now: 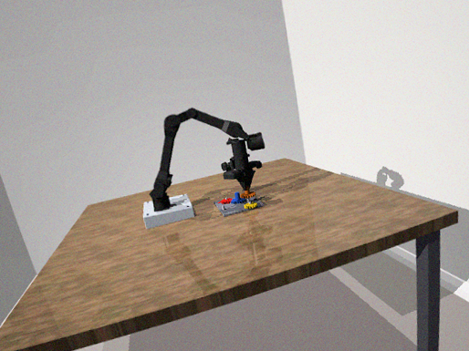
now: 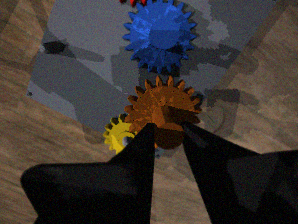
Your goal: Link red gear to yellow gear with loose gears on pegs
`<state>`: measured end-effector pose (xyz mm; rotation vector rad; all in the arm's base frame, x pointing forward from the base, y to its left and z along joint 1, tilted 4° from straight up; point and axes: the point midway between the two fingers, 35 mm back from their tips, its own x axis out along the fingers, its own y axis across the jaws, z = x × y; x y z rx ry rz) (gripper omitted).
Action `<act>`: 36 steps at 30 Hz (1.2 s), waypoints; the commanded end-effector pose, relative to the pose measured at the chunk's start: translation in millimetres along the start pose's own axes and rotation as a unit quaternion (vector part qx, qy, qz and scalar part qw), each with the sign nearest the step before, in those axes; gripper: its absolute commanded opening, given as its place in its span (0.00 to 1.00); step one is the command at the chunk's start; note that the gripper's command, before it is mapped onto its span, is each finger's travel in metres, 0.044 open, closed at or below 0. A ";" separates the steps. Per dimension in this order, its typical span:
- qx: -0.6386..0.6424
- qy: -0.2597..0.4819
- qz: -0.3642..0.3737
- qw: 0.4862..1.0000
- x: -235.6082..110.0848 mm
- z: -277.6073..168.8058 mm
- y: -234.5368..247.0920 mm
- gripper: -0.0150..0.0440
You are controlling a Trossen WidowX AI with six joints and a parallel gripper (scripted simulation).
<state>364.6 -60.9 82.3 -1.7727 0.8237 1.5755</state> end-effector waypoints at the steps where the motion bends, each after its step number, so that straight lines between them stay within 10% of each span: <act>1: 0.007 -0.003 0.000 1.000 6.4 1.2 0.3 0.25; 36: 0.029 -0.003 0.000 1.000 25.4 2.6 0.1 0.25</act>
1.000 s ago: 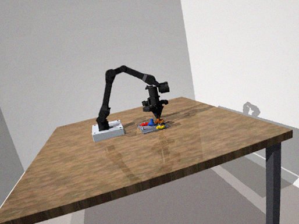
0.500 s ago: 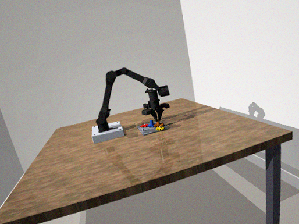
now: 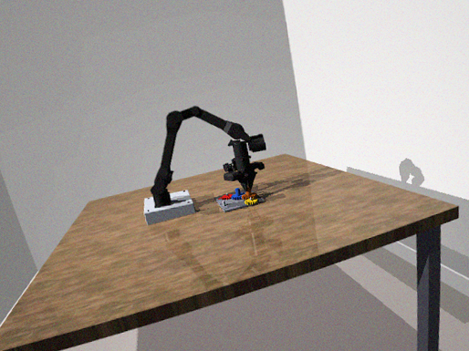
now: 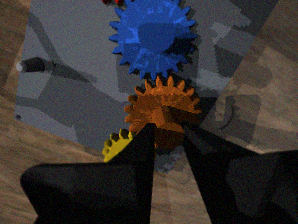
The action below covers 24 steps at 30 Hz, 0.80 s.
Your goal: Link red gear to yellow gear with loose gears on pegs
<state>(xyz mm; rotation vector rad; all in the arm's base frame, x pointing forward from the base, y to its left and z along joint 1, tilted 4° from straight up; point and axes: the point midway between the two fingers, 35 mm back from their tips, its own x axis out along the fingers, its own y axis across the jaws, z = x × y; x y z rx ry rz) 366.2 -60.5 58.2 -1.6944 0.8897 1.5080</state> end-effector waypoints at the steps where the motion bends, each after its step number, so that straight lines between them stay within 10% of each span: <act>1: -0.032 -0.001 0.000 0.999 1.4 0.9 0.8 0.25; 17: -0.023 -0.001 0.000 1.000 5.2 0.3 -0.1 0.25; 24: 0.012 -0.001 0.000 1.000 0.3 0.0 0.7 0.49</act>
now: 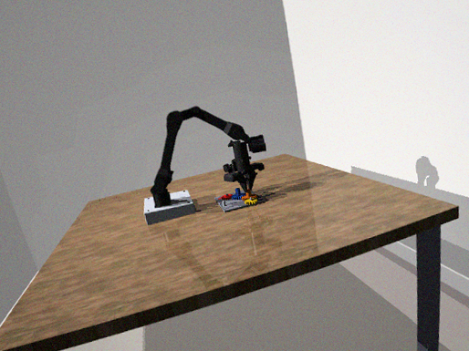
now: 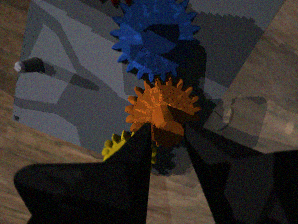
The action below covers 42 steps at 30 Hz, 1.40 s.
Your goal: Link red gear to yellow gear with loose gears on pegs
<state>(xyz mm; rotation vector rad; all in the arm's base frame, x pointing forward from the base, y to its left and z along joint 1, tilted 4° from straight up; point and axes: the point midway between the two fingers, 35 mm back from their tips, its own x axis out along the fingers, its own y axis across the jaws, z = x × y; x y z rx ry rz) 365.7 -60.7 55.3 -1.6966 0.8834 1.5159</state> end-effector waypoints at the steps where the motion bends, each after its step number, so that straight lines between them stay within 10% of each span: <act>1: 0.018 0.000 -0.001 1.000 -2.9 -0.4 0.1 0.49; 12: 0.018 0.000 -0.001 1.000 -47.0 -0.5 0.0 0.49; 24: 0.015 0.000 -0.001 1.000 -90.8 2.3 3.4 1.00; 42: 0.015 0.000 -0.001 1.000 -90.8 2.3 3.4 1.00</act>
